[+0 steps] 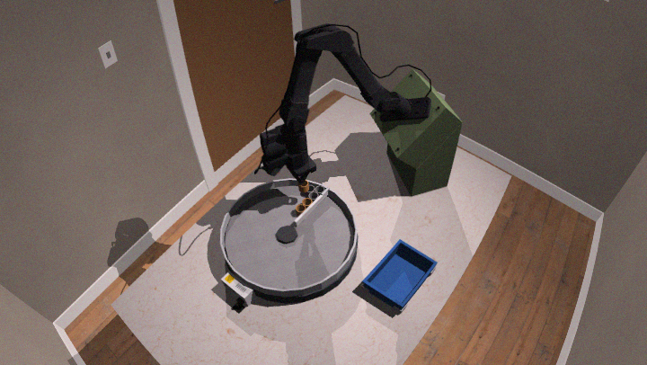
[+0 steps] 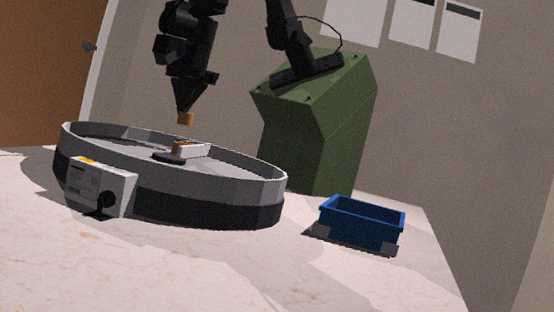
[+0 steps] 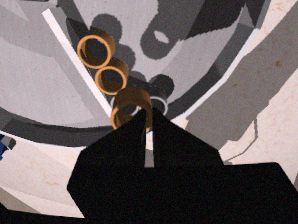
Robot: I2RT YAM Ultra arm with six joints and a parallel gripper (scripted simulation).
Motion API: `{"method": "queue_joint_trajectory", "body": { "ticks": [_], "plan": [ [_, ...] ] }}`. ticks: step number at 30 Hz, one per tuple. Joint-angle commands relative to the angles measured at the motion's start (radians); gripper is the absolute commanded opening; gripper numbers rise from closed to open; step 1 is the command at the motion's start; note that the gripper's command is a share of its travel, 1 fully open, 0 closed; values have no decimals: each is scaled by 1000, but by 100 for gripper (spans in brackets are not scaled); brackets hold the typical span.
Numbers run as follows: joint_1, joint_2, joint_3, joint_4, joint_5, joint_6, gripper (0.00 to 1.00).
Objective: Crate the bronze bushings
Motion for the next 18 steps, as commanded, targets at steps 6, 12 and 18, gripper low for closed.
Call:
{"method": "queue_joint_trajectory", "body": {
  "ticks": [6,12,18],
  "plan": [
    [67,-33,-40,27,51,49,0],
    [135,-32,-62,40,97,98,0],
    [230,12,-87,55,165,163,0]
  ]
}}
